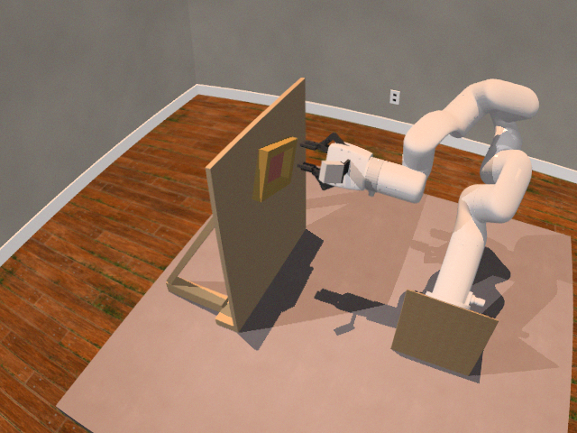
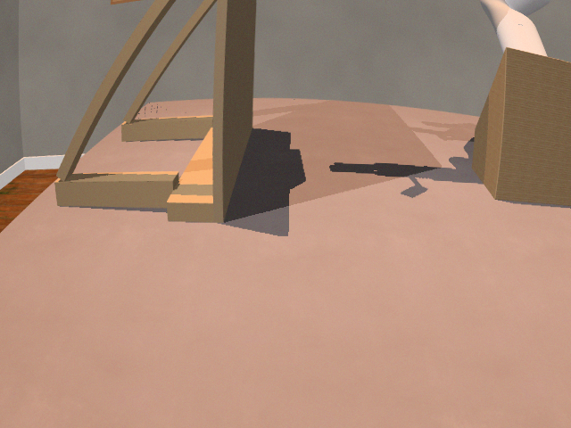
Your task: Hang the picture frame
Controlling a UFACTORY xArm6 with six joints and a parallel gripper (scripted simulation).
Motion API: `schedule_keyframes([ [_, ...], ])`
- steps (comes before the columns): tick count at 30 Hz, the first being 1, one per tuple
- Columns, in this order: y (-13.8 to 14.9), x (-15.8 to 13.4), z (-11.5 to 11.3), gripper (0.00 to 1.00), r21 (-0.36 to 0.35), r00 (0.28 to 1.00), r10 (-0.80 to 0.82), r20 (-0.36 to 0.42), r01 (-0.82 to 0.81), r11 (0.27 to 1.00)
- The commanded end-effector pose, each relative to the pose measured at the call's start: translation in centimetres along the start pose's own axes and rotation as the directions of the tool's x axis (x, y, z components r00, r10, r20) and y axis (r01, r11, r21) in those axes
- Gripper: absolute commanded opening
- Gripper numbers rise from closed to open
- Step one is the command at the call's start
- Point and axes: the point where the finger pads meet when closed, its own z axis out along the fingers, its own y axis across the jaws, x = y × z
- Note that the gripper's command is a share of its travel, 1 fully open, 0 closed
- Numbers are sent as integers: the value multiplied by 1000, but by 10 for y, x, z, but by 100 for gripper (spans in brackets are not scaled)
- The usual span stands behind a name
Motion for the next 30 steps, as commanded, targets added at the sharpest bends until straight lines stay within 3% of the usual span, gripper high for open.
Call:
schedule_keyframes([
  [1, 1, 0, 1, 50, -2, 1000, 1, 0, -1, 1000],
  [16, 2, 0, 5, 50, -2, 1000, 1, 1, -1, 1000],
  [30, 2, 0, 23, 50, -2, 1000, 1, 1, -1, 1000],
])
